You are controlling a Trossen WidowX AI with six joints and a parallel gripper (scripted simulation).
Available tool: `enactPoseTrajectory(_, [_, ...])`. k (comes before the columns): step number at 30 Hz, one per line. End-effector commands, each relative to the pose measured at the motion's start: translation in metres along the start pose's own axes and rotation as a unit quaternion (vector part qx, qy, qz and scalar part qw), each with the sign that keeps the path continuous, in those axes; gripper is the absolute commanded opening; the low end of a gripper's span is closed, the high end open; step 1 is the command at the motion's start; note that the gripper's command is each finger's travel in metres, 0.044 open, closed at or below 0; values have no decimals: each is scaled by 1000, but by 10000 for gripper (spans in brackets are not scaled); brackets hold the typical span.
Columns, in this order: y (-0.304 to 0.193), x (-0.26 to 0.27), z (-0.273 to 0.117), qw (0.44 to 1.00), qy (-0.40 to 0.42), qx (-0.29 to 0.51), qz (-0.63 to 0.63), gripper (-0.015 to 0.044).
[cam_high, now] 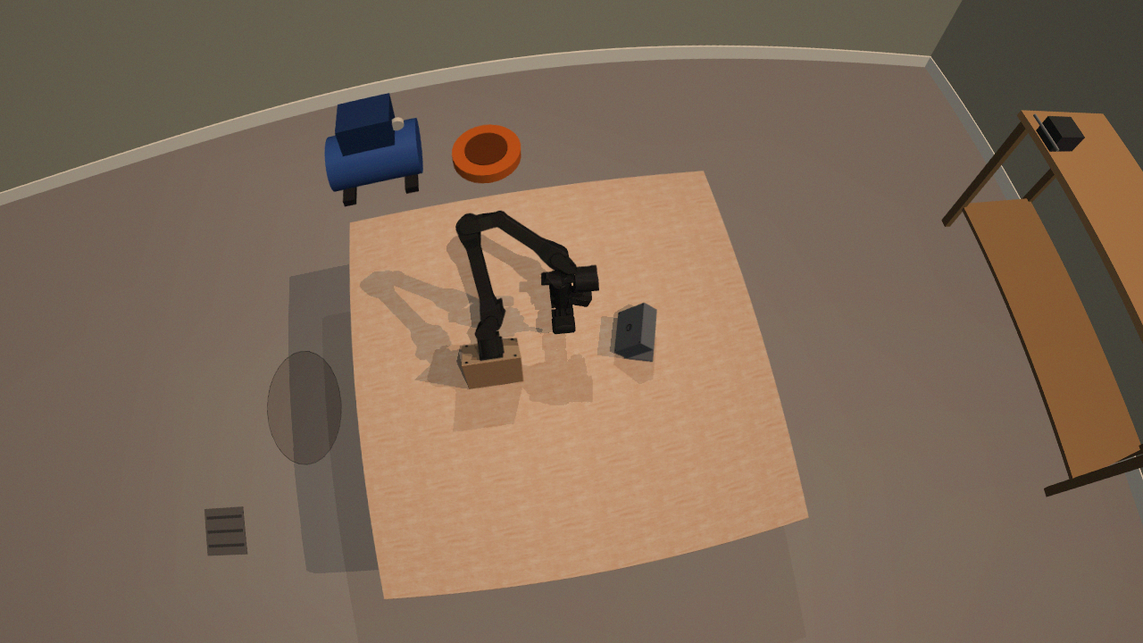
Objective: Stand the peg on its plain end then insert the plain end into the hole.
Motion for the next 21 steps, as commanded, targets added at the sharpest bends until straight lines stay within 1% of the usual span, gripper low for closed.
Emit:
enactPoseTrajectory(1, [1, -2, 1, 999, -15, -14, -25, 0])
enactPoseTrajectory(21, [7, -10, 5, 988, -71, -70, -116, 0])
Point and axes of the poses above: the point midway between the two fingers, 35 mm back from their tips, its own z axis out along the fingers, its own x axis across the jaws, y = z × x, the point moved 5 cm from there along -z, back along the fingers, and after that the axes turned 9 degrees about -z, right-handed, at the moved point
